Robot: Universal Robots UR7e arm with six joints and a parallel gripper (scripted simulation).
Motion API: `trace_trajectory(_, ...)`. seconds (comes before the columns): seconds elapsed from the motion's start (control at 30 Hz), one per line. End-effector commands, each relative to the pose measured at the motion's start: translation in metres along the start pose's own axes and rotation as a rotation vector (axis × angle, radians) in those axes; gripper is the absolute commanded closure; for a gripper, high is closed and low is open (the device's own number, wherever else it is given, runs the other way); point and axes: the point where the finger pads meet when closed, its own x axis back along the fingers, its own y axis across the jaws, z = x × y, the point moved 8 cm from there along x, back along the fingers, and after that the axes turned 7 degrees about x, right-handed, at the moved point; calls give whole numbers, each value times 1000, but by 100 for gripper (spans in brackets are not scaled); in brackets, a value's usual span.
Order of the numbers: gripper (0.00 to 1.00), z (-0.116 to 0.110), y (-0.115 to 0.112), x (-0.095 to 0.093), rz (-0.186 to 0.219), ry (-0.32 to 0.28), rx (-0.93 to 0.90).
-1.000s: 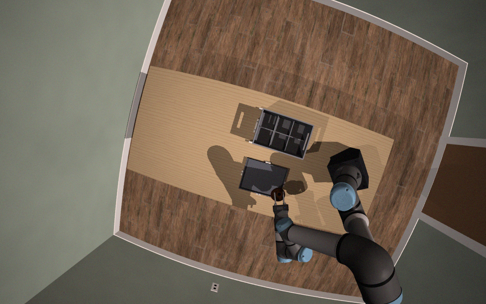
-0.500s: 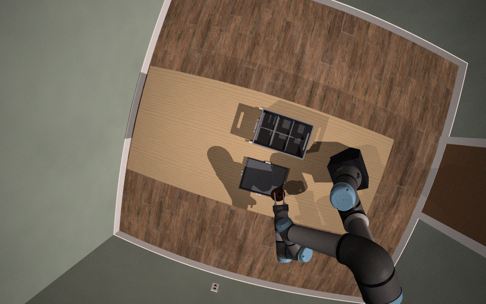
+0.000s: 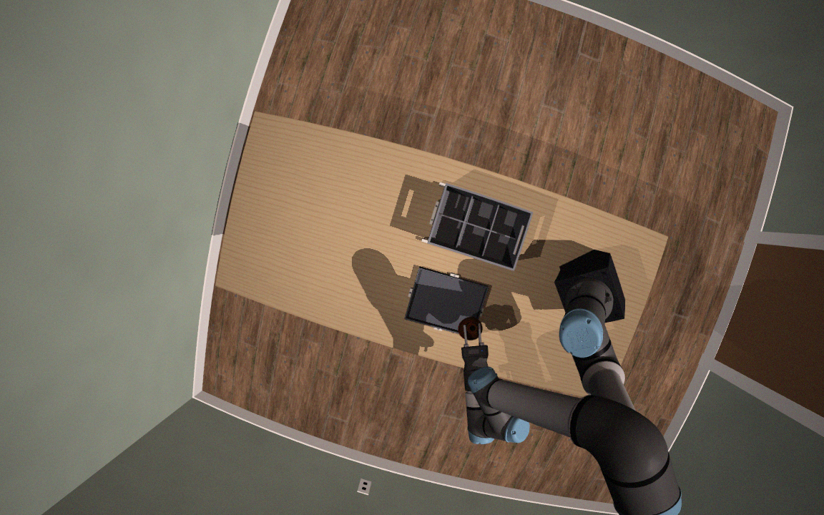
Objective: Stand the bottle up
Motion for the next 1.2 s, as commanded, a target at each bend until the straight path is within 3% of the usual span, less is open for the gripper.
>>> trace_trajectory(0.0, 100, -2, 3, -3, -1, 1, -1)
trace_trajectory(1.17, 100, -10, 17, -21, -1, 1, -1)
